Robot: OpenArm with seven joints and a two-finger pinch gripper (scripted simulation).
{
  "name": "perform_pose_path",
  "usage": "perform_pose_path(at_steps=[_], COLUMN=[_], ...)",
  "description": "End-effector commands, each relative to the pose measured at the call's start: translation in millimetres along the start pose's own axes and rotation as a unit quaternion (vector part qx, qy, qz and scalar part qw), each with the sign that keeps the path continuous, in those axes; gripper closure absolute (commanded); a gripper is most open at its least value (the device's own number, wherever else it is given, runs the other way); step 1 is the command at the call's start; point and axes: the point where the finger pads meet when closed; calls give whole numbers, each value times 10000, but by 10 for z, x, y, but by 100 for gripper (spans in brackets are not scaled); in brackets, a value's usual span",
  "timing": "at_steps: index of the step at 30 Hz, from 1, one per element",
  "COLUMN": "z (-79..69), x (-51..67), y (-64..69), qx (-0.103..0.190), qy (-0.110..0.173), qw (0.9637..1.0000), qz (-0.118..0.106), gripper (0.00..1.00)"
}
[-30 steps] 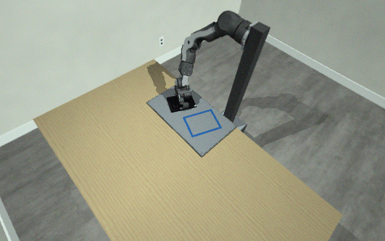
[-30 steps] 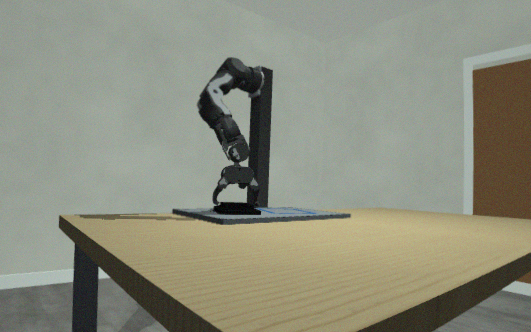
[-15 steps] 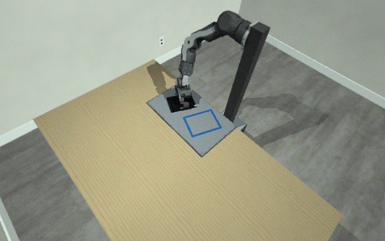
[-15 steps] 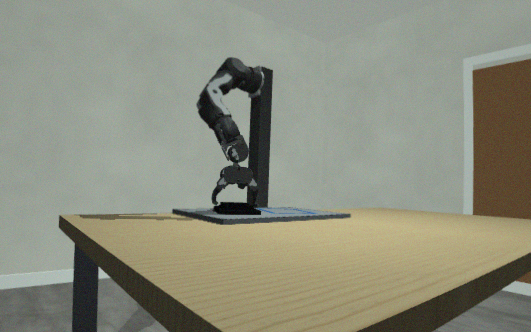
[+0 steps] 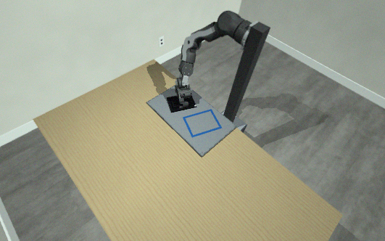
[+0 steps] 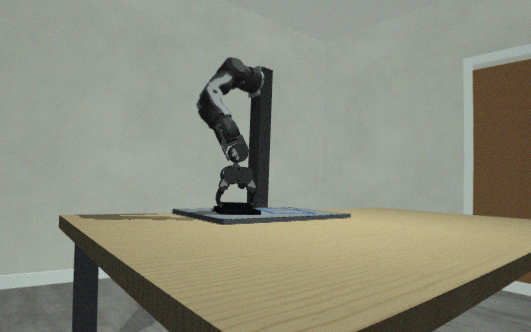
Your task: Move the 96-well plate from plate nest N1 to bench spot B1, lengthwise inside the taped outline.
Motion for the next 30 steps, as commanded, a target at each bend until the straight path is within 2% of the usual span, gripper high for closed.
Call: perform_pose_path(at_steps=[1, 4, 6, 14, 30], z=[-4, -4, -4, 3, 3], x=[-6, -6, -6, -4, -4], y=[1, 1, 1, 3, 3], qx=[8, 8, 8, -6, -6], qy=[-3, -3, -3, -3, -3], qw=[10000, 10000, 10000, 10000, 10000], qz=[-8, -8, -8, -3, -3], gripper=[63, 73, 73, 100, 100])
Point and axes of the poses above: the point where the finger pads meet when closed, its own y axis back along the fingers, its own z axis across the jaws, x = y × z, and after that the axes turned 15 degrees about -y, right-handed
